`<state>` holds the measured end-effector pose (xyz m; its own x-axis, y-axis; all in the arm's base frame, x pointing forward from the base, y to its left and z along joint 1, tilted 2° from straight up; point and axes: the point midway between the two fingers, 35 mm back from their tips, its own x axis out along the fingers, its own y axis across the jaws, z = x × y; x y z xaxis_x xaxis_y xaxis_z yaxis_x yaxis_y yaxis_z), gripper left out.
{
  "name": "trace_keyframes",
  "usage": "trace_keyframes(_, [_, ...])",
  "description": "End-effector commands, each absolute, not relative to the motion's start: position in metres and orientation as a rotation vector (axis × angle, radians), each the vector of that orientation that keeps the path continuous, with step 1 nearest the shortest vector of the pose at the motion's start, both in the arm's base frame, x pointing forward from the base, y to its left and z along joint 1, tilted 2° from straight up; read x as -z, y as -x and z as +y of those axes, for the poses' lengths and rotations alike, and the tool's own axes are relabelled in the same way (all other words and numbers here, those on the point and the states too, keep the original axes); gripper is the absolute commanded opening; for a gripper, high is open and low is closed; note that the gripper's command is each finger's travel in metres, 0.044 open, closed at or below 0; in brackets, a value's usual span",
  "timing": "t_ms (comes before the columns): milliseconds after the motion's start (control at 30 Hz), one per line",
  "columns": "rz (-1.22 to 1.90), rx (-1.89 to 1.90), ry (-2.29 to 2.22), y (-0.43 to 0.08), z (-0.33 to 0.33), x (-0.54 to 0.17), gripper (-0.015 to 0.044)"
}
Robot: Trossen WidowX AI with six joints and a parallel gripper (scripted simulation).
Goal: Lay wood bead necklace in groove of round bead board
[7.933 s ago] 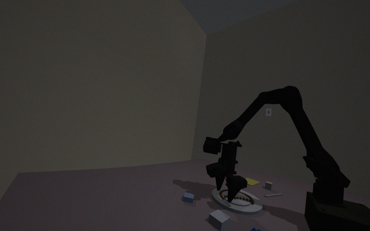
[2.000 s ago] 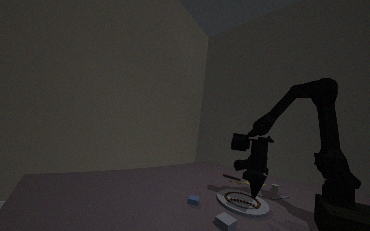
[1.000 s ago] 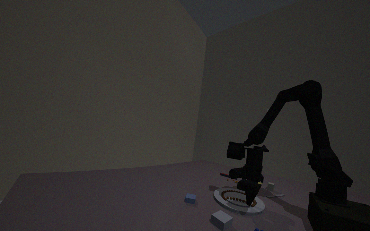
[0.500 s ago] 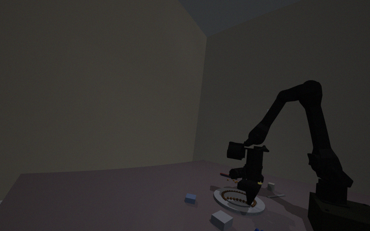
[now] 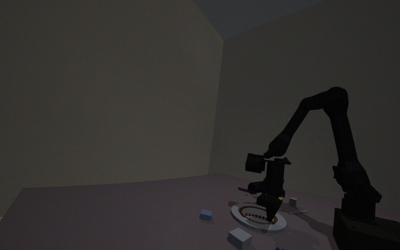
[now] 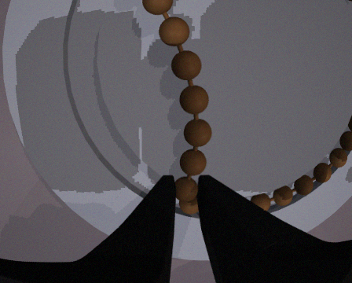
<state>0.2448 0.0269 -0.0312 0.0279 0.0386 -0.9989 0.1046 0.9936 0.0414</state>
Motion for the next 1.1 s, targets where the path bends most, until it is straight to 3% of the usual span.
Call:
trace_keyframes(0, [1.544, 0.051, -0.114, -0.2448, 0.0268, 0.0310, 0.0000])
trace_keyframes(1067, [1.547, 0.055, -0.120, -0.2386, 0.0352, 0.0259, 0.0000])
